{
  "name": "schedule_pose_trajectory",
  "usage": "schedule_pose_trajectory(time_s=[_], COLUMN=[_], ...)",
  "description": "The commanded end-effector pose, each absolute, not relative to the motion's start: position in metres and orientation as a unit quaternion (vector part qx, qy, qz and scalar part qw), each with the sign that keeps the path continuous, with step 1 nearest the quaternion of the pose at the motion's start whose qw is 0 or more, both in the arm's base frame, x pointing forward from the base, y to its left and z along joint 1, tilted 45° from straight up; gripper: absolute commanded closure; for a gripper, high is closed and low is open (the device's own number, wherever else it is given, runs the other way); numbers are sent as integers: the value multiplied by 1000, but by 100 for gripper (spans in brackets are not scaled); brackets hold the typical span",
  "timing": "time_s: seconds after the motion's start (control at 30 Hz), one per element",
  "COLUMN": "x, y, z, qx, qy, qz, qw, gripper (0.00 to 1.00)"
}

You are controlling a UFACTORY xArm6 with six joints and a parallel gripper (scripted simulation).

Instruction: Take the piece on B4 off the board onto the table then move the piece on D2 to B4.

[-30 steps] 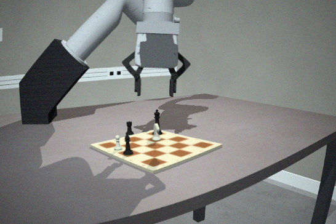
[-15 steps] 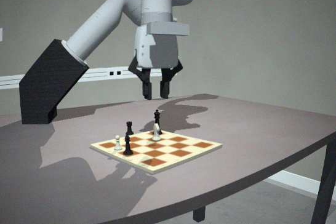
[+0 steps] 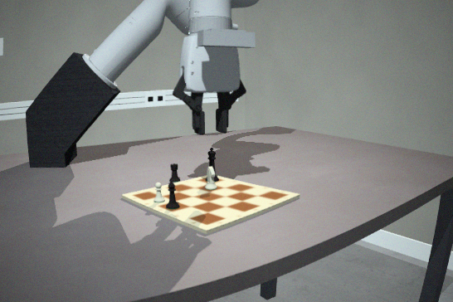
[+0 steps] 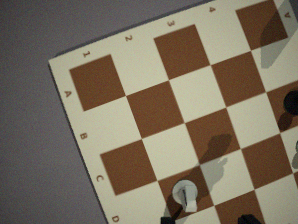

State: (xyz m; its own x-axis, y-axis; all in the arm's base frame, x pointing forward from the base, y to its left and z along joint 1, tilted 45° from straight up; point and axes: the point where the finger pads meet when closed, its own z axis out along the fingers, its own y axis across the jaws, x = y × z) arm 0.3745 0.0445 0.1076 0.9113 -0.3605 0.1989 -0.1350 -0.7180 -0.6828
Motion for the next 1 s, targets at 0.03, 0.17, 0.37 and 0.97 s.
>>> schedule_pose_trajectory(time_s=[0.03, 0.17, 0.37, 0.97], x=[375, 375, 376, 382], y=[44, 44, 45, 54], z=[108, 108, 107, 95], qx=[-913, -913, -913, -913], qy=[136, 136, 136, 135], qz=[-162, -162, -162, -162], qw=[350, 350, 350, 350], gripper=[61, 61, 61, 61])
